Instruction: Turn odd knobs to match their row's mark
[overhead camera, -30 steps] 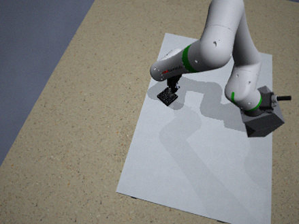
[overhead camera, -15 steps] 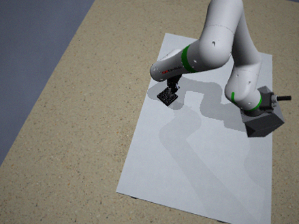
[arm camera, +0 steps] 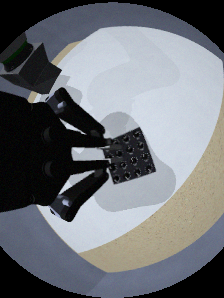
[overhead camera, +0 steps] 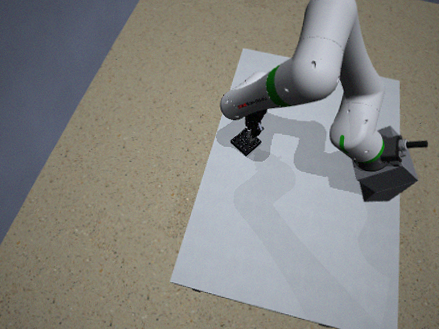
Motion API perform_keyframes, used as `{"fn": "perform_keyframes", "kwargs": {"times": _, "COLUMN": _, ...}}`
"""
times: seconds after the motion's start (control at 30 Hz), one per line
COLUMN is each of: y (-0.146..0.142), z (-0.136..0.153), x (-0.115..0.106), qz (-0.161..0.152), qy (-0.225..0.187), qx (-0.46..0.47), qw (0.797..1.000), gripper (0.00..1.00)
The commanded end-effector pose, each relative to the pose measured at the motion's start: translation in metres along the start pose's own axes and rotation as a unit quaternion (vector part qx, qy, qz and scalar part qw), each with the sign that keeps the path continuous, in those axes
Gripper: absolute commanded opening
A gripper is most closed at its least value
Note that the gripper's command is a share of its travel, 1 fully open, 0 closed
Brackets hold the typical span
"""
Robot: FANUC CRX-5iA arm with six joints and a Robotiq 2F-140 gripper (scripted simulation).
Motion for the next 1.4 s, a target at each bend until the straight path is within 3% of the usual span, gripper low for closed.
{"fn": "perform_keyframes", "kwargs": {"times": 0.0, "y": 0.0, "z": 0.0, "x": 0.0, "qz": 0.0, "qy": 0.0, "qx": 0.0, "qw": 1.0, "gripper": 0.12}}
{"fn": "perform_keyframes", "kwargs": {"times": 1.37, "y": 0.0, "z": 0.0, "x": 0.012, "qz": 0.0, "qy": 0.0, "qx": 0.0, "qw": 1.0, "gripper": 0.12}}
Point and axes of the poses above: the point where the finger pads meet when closed, its own x axis out along the fingers, its own y axis across the jaws, z = x × y, the point moved 5 cm from there along -x, back along the fingers, and after that the axes turned 4 degrees about x, right-handed, at the moved point
